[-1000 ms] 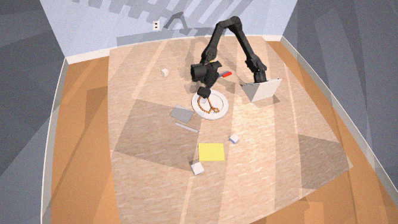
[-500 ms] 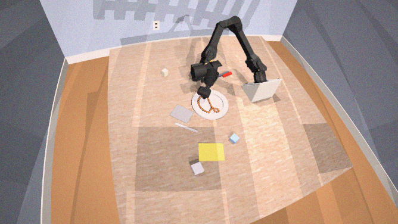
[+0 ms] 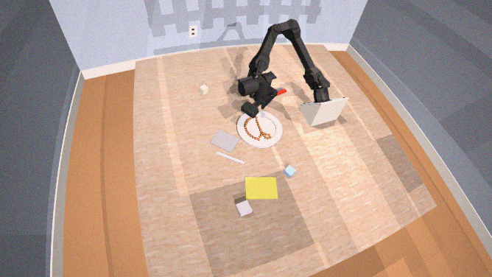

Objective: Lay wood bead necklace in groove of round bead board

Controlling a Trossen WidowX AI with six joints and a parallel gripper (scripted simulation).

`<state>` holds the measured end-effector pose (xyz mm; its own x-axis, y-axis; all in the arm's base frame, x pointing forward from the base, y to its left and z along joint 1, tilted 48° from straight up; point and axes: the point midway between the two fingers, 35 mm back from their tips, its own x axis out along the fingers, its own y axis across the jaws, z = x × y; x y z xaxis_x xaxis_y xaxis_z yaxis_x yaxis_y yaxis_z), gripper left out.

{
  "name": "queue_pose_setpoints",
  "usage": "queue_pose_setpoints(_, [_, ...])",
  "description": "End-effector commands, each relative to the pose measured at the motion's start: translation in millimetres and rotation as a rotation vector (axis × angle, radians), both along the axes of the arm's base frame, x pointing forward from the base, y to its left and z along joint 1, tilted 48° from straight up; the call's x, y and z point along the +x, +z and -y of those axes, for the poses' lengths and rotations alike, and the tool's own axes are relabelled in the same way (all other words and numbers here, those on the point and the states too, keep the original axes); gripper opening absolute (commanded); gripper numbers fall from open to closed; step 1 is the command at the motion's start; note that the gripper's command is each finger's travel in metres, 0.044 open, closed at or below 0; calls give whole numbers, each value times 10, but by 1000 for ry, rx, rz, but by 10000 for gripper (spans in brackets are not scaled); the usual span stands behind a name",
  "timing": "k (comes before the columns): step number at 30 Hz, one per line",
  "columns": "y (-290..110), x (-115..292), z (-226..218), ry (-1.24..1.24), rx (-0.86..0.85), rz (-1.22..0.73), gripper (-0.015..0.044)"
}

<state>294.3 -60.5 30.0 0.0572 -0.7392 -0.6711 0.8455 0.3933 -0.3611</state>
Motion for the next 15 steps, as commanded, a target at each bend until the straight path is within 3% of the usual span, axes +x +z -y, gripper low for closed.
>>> queue_pose_setpoints(1, [56, 12, -114, -88, 12, 106, 151])
queue_pose_setpoints(3, [56, 12, -114, -88, 12, 106, 120])
queue_pose_setpoints(15, [7, 53, -49, -85, 15, 121, 120])
